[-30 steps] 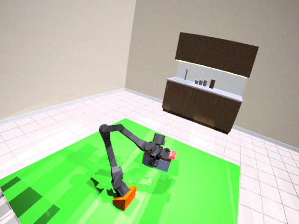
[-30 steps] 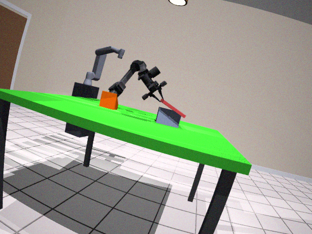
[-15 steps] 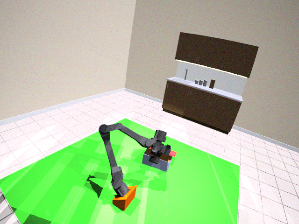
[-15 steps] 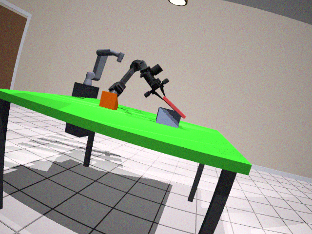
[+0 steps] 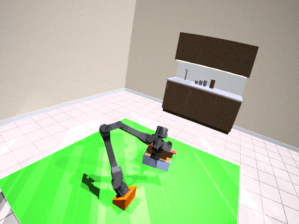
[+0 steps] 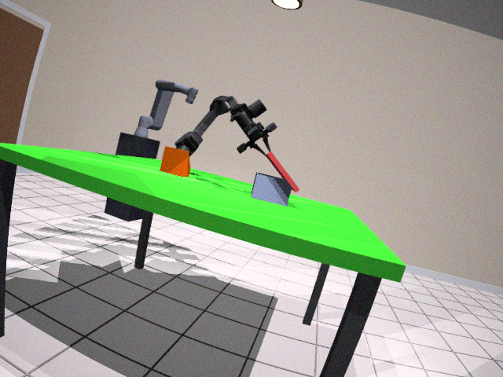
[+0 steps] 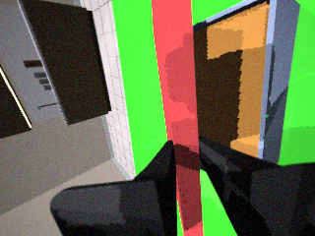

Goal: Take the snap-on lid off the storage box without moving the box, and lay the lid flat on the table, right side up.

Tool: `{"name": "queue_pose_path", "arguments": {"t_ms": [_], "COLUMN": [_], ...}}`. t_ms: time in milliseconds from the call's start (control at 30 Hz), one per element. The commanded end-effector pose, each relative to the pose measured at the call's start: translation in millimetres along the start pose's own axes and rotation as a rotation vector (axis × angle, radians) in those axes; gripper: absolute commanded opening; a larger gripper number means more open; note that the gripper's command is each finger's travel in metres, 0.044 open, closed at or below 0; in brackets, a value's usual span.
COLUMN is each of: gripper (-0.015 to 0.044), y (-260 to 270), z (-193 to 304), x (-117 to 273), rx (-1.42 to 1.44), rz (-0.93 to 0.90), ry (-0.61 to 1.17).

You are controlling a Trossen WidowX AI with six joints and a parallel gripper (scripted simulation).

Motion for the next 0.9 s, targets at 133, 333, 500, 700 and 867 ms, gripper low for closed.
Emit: {"name": "queue_pose_path", "arguments": {"t_ms": [133, 333, 500, 700, 867], "gripper": [0.0, 0.0, 0.0, 0.0, 0.0], "y": [18.4, 24.7, 29.8, 35.7, 40.6], "z": [2.7, 3.6, 4.2, 5.0, 5.6], "x": [1.2, 5.8, 9.8, 14.8, 19.1], "rx": [0.015, 0.015, 0.015, 0.015, 0.015], "rz": [-0.008, -0.008, -0.007, -0.007, -0.007], "ry": [0.001, 0.0, 0.0, 0.0, 0.0]}}
Point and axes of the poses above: the point midway between the two fingers, 35 mm back from their tips, its own x axis back along the fingers, its own y axis across the jaws, z = x × y, the point moved 1 cm from there along x, back along the fingers, and after that the axes turned 7 degrees about -x, right-handed, at the moved point
